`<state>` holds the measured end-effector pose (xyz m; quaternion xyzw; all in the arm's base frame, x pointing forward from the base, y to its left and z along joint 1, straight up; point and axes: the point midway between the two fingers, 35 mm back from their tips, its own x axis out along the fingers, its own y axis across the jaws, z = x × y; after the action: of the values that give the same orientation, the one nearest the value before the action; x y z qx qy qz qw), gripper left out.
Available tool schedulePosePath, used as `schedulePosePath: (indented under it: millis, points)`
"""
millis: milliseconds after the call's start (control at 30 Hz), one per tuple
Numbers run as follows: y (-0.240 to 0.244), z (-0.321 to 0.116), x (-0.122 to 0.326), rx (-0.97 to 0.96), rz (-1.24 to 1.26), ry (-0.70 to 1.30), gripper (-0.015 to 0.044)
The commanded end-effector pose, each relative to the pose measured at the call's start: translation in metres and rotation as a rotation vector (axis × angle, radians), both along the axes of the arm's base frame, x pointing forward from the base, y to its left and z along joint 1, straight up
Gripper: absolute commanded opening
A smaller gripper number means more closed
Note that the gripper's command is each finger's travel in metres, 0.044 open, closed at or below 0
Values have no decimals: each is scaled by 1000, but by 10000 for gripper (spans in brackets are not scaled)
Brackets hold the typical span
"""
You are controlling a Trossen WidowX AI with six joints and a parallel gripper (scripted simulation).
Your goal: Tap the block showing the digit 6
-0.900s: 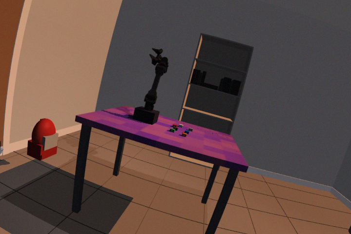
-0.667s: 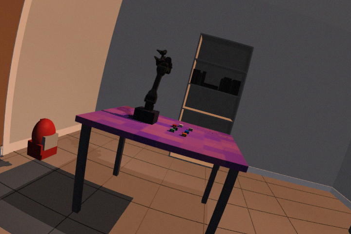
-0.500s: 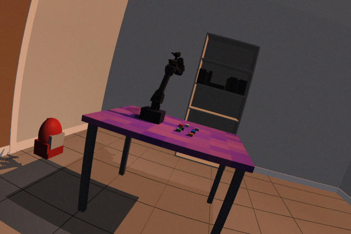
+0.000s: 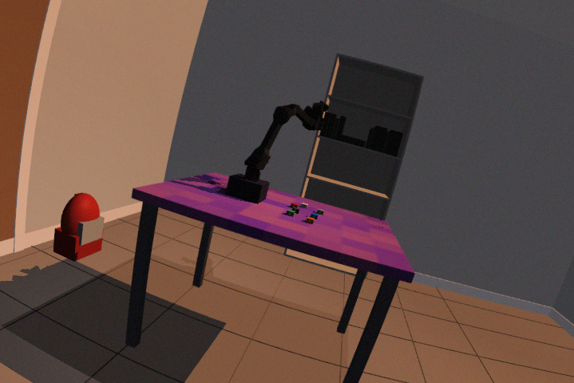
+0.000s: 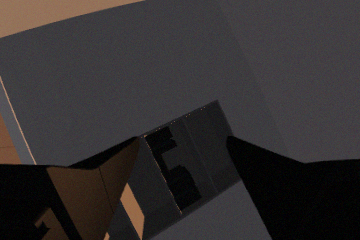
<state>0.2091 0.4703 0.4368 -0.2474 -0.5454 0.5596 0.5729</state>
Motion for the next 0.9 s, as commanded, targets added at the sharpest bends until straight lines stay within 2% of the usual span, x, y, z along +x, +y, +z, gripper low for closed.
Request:
schedulePosePath:
  millis: [0, 233, 467, 667, 867]
  points:
    - [-27, -25, 67, -113, -171, 165, 400]
    - [-83, -70, 152, -248, -416, 406, 400]
    - [-159, -120, 216, -350, -662, 657, 400]
    - [-236, -164, 249, -417, -872, 884, 400]
    - [-320, -210, 260, -466, -1079, 1124, 400]
